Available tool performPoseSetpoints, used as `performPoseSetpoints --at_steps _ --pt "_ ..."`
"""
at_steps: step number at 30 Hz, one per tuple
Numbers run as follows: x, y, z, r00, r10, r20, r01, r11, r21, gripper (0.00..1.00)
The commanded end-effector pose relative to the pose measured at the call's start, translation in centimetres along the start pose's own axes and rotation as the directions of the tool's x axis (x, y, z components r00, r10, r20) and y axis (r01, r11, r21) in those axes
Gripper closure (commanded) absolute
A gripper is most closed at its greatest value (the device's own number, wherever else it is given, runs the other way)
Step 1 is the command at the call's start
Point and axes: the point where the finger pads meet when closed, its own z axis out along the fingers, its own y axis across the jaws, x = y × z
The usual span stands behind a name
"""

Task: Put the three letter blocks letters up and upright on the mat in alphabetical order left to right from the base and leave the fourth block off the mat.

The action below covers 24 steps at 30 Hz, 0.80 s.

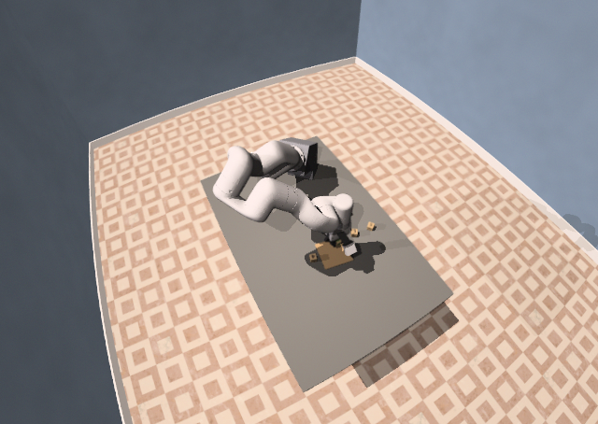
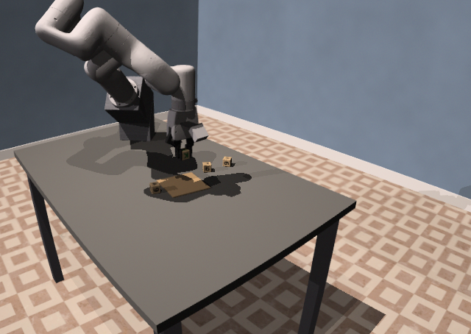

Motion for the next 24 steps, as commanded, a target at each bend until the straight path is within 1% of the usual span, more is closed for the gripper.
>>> performPoseSetpoints --at_steps 1,8,14,16,20,24 --pt "0.11 -0.09 -0.11 1.0 0.014 -0.003 -0.014 1.0 0.002 0.73" --pt "0.09 -0.2 -0.12 0.994 0.111 -0.003 -0.111 0.994 0.003 0.73" --pt "0.05 -0.38 -0.14 0.962 0.273 -0.001 -0.273 0.962 0.004 0.73" --pt "0.05 -0.38 -0.14 0.962 0.273 -0.001 -0.273 0.962 0.004 0.73" --pt "0.02 -0.55 -0.15 0.91 0.414 0.0 -0.414 0.91 0.005 0.73" --pt "-0.01 -0.68 -0.17 0.856 0.518 0.002 -0.518 0.856 0.006 0.73"
